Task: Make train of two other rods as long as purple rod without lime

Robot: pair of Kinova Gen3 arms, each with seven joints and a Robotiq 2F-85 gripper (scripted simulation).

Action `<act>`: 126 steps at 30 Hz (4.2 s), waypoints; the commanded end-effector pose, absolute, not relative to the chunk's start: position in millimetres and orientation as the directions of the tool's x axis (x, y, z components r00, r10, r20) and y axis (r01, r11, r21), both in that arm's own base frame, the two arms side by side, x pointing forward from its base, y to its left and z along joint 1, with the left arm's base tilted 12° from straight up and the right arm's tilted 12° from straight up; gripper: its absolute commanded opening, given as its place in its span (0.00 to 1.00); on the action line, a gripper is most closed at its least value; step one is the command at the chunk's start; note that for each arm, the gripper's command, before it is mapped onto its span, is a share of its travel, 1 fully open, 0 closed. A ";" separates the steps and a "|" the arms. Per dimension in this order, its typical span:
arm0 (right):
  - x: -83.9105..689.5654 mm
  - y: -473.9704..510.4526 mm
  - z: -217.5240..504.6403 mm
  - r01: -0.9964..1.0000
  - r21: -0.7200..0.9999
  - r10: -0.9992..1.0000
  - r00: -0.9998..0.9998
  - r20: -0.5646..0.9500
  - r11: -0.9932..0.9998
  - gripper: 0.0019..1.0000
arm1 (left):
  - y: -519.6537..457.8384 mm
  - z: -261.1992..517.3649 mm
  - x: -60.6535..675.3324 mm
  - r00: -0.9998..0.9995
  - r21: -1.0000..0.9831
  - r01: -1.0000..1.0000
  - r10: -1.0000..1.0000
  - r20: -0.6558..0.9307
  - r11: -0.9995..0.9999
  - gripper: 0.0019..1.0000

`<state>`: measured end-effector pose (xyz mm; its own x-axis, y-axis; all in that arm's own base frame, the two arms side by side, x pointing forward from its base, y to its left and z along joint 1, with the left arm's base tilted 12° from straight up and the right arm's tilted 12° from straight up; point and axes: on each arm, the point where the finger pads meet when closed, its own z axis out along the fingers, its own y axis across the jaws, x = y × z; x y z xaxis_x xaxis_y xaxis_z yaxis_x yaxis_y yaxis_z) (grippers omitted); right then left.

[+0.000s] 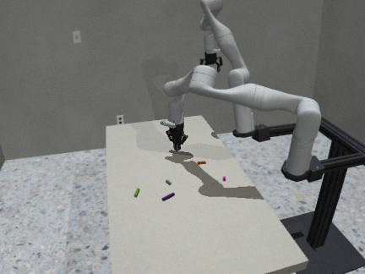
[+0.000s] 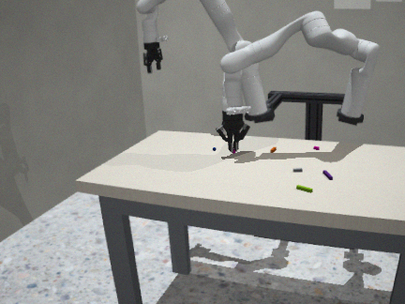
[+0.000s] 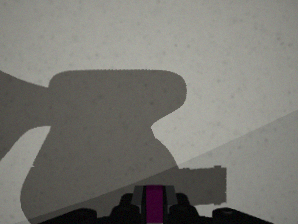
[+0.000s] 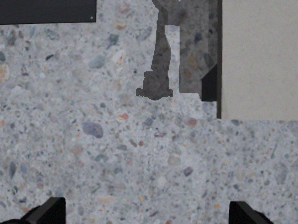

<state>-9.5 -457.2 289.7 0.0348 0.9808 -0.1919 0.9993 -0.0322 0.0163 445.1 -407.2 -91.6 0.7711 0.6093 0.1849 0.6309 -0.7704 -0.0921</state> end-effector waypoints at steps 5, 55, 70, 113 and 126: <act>-13.4 -457.7 290.8 1.000 0.011 0.980 0.031 -0.198 -0.029 1.00 | -407.0 -90.0 449.4 0.766 -0.083 0.636 0.615 0.189 -0.767 0.17; -13.4 -457.7 290.8 1.000 0.011 0.980 0.031 -0.198 -0.029 1.00 | -404.6 -102.1 450.5 0.766 -0.083 0.636 0.615 0.189 -0.767 0.17; -13.4 -457.7 290.8 1.000 0.011 0.980 0.031 -0.198 -0.029 1.00 | -404.3 -103.5 450.6 0.766 -0.083 0.636 0.615 0.189 -0.767 0.17; -13.4 -457.7 290.8 1.000 0.011 0.980 0.031 -0.198 -0.029 1.00 | -404.3 -103.5 450.6 0.766 -0.083 0.636 0.615 0.189 -0.767 0.32; -13.4 -457.7 290.8 1.000 0.011 0.980 0.031 -0.198 -0.029 1.00 | -405.0 -100.0 450.3 0.766 -0.083 0.636 0.615 0.189 -0.767 0.32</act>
<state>-9.5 -457.2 289.7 0.0348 0.9808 -0.1919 0.9993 -0.0322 0.0163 447.5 -404.3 -102.3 0.7712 0.6085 0.1870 0.6303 -0.7712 -0.0895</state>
